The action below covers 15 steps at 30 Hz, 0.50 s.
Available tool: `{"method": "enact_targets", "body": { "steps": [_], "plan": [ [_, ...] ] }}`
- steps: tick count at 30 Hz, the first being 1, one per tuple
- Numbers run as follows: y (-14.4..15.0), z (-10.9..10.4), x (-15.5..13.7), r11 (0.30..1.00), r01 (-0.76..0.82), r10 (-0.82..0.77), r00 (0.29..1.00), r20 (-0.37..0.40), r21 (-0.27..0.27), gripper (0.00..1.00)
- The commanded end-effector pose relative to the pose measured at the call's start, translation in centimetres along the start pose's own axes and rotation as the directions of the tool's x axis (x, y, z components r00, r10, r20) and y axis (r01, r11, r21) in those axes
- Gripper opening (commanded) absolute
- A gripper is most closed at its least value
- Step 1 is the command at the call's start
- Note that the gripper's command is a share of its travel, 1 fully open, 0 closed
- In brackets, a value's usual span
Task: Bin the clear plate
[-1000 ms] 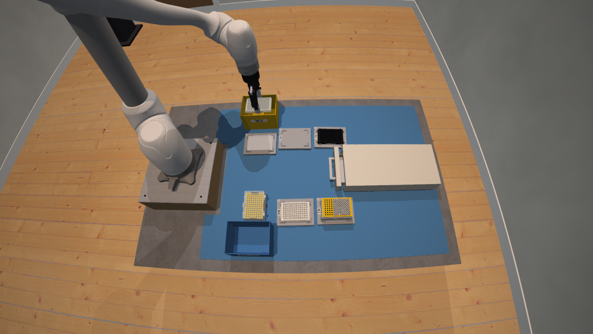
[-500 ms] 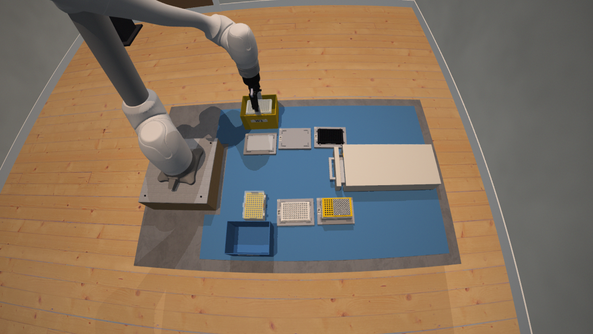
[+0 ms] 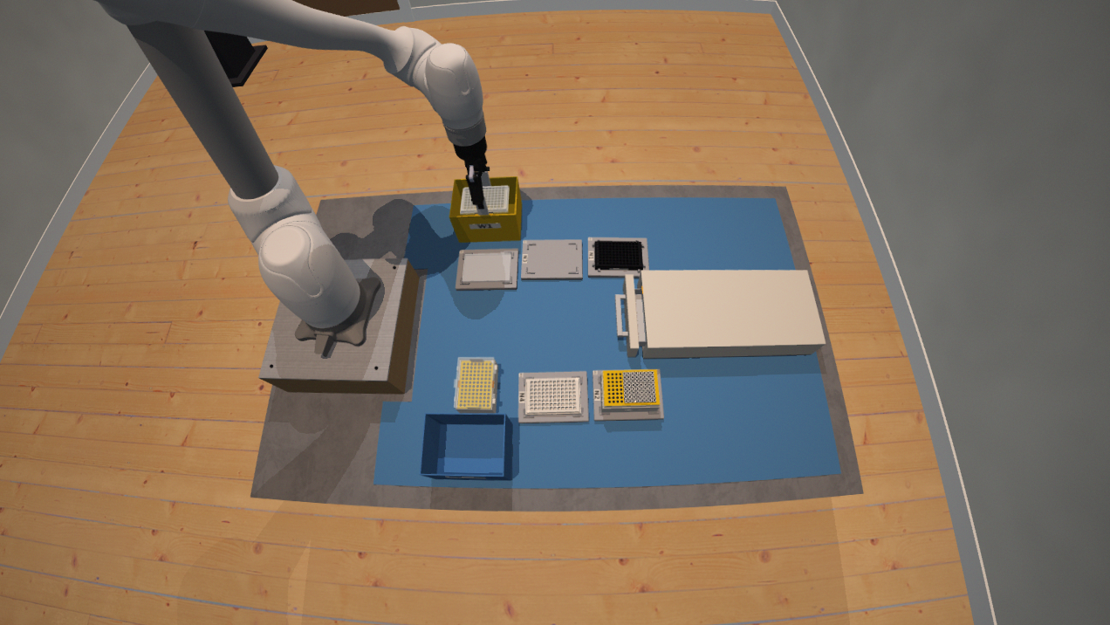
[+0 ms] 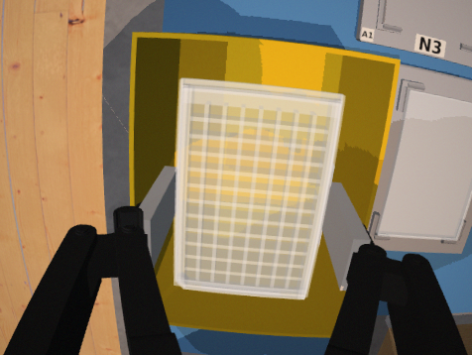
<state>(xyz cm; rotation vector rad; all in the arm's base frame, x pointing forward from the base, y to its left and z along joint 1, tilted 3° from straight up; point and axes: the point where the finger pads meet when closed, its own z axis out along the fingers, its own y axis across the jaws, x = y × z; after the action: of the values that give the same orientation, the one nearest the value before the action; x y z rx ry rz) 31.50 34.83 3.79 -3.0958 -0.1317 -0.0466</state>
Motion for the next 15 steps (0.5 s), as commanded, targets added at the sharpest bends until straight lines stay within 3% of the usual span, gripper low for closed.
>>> {"method": "enact_targets", "body": {
  "steps": [1,2,15],
  "plan": [
    [0.00,-0.01,0.00,1.000,0.000,0.000,1.000,0.000,0.000,0.10],
    [0.00,-0.01,0.00,1.000,0.000,0.000,1.000,0.000,0.000,0.70],
    [0.00,-0.01,0.00,1.000,0.000,0.000,1.000,0.000,0.000,0.70]
  ]
}}
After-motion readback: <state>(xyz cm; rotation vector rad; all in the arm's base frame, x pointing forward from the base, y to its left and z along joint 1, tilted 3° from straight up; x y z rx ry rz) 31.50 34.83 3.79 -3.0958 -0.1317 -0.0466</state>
